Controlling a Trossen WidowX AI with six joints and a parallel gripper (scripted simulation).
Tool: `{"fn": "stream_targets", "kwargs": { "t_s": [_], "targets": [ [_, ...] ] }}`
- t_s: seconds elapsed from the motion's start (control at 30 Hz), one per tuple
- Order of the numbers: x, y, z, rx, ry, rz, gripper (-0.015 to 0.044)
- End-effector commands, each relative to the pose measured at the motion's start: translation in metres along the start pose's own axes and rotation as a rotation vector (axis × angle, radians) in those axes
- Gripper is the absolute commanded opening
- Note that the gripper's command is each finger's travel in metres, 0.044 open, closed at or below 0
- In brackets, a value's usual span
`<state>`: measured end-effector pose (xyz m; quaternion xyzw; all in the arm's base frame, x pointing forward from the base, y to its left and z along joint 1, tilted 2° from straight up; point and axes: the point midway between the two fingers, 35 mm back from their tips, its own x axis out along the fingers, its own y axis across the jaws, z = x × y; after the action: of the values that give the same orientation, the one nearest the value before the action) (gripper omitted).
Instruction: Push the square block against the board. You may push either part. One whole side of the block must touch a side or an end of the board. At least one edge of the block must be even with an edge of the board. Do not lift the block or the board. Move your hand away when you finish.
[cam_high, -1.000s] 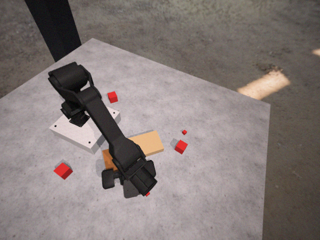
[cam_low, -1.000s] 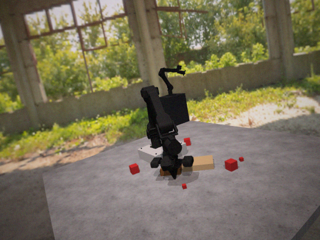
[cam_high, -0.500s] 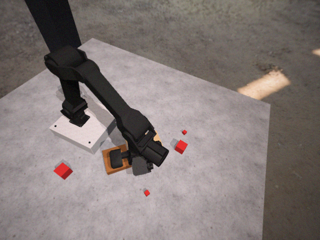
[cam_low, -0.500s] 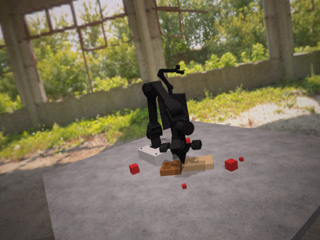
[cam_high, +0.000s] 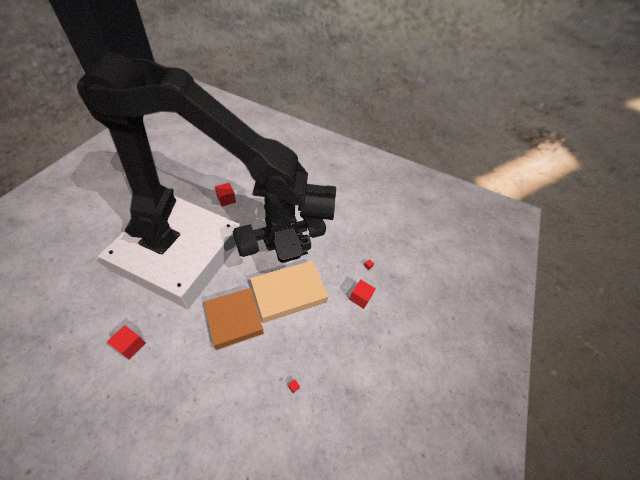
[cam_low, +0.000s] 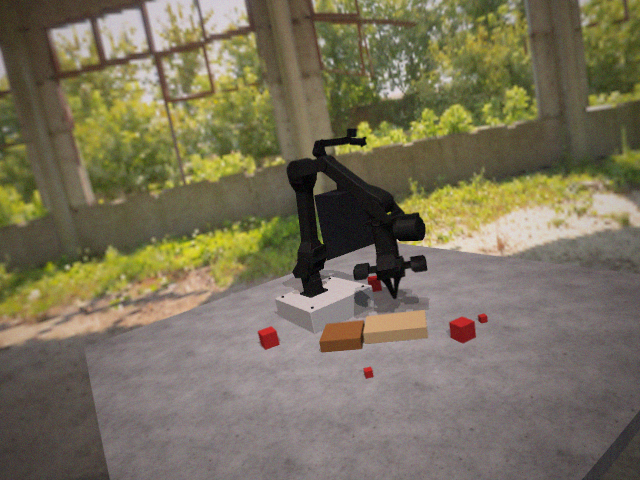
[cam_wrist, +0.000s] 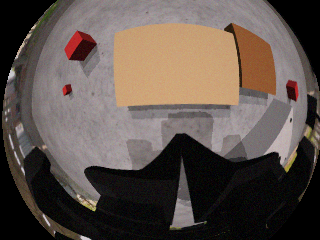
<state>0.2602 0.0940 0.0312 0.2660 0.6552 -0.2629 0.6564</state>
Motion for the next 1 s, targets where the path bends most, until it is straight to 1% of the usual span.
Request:
{"fn": "stream_targets", "kwargs": {
  "t_s": [0.0, 0.03, 0.1, 0.37, 0.97],
  "targets": [
    [0.028, -0.002, -0.003, 0.009, 0.004, -0.007, 0.0],
    [0.043, -0.003, -0.004, 0.009, 0.004, -0.007, 0.0],
    [0.055, -0.004, -0.004, 0.01, 0.004, -0.007, 0.0],
    [0.055, -0.003, 0.0, 0.01, 0.004, -0.007, 0.0],
    [0.054, -0.003, 0.029, 0.01, 0.001, -0.007, 0.0]
  ]
}}
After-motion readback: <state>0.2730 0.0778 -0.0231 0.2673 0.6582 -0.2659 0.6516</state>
